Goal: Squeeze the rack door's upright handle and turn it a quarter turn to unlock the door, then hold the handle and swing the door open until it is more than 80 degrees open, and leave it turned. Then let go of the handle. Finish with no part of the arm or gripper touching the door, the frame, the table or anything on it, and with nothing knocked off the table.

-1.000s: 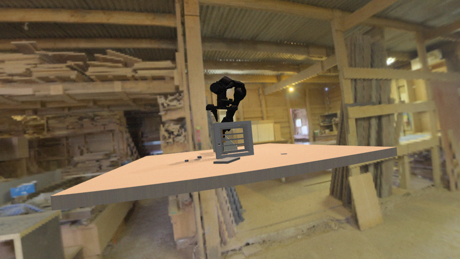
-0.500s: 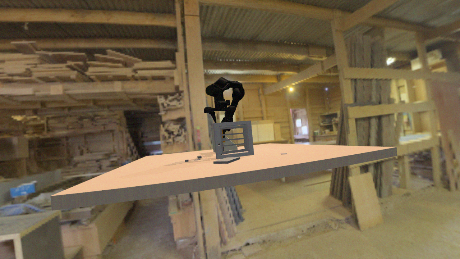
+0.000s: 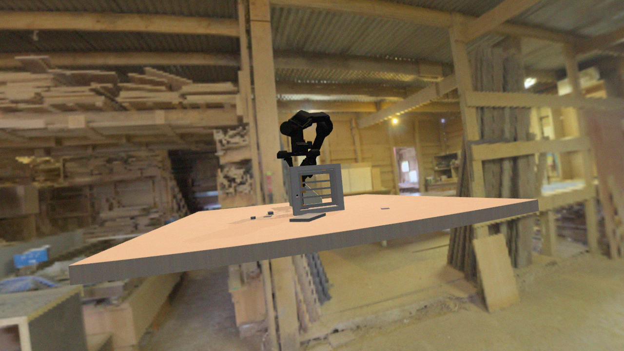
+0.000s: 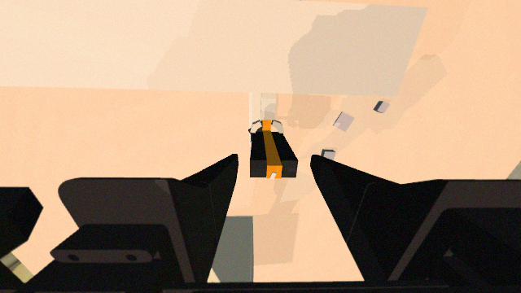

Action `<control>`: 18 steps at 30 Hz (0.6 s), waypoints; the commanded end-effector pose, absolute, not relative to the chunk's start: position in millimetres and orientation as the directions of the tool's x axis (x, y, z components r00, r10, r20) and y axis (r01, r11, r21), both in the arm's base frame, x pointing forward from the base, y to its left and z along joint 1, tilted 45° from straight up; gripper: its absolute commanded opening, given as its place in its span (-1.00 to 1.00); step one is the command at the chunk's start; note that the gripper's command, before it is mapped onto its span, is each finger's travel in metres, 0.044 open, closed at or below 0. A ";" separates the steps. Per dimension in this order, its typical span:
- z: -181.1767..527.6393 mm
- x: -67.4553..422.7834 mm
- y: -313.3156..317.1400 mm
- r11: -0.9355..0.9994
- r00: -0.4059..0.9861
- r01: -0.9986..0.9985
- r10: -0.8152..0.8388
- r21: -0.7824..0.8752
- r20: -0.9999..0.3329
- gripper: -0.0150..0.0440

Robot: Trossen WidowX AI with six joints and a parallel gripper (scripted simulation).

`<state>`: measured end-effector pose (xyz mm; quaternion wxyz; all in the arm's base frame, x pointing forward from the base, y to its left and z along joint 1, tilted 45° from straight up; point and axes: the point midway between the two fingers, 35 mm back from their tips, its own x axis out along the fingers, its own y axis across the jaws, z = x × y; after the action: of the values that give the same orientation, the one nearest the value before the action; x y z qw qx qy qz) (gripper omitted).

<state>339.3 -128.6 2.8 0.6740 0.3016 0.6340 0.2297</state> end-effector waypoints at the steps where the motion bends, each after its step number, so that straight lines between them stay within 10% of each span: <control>1: -2.1 339.3 -122.9 0.708 0.092 0.079 0.696 0.702 -0.712 0.46; 18: -20.7 340.1 -102.9 0.706 0.092 0.078 0.698 0.704 -0.711 0.46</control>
<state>340.9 -107.4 -17.4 0.6740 0.3021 0.6335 0.2306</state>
